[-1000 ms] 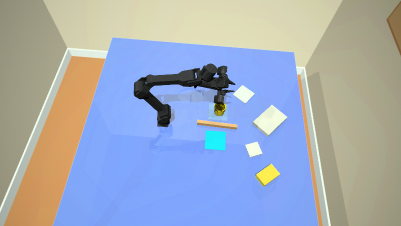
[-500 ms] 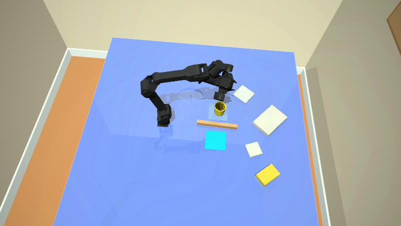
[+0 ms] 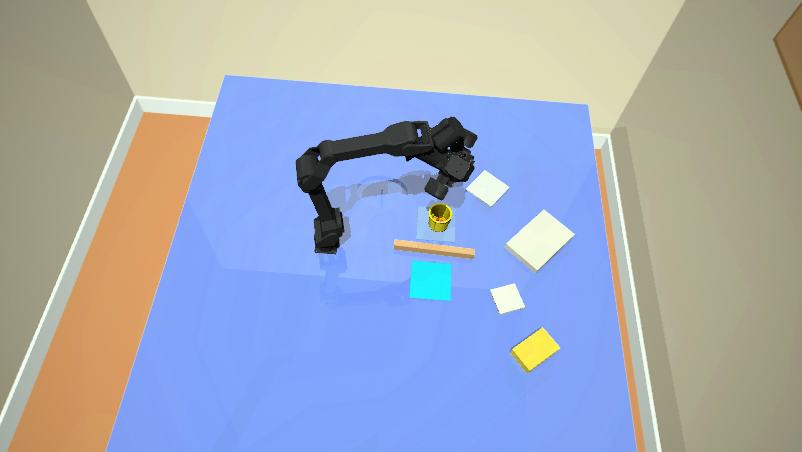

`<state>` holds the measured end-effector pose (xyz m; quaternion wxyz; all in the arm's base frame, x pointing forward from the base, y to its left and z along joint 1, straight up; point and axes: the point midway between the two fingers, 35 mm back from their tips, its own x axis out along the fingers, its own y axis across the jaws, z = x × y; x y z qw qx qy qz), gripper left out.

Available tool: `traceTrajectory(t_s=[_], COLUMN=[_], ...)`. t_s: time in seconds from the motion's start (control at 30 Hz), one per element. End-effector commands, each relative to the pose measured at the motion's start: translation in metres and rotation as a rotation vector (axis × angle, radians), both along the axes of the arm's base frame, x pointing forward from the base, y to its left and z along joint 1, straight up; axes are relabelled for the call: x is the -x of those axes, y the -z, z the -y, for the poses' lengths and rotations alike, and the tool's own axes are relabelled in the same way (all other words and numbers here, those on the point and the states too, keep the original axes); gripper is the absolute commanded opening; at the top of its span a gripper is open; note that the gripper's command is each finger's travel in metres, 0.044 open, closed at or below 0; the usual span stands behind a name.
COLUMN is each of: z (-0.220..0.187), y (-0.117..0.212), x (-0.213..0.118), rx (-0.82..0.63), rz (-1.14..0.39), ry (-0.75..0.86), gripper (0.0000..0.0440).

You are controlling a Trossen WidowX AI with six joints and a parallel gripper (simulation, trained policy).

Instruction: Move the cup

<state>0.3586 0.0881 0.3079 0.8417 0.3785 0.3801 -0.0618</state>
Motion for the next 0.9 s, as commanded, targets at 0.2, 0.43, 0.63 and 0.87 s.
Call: traceTrajectory(t_s=[0.2, 0.43, 0.63, 0.87], z=[-0.006, -0.007, -0.005, -0.003], y=[0.017, 0.032, 0.049, 0.072], x=[0.000, 0.002, 0.005, 0.011], rx=[-0.042, -0.048, -0.031, 0.005], rz=[-0.145, -0.257, -0.353, -0.467], ry=[0.062, 0.109, 0.143, 0.172], gripper=[0.0160, 0.0146, 0.0137, 0.0149])
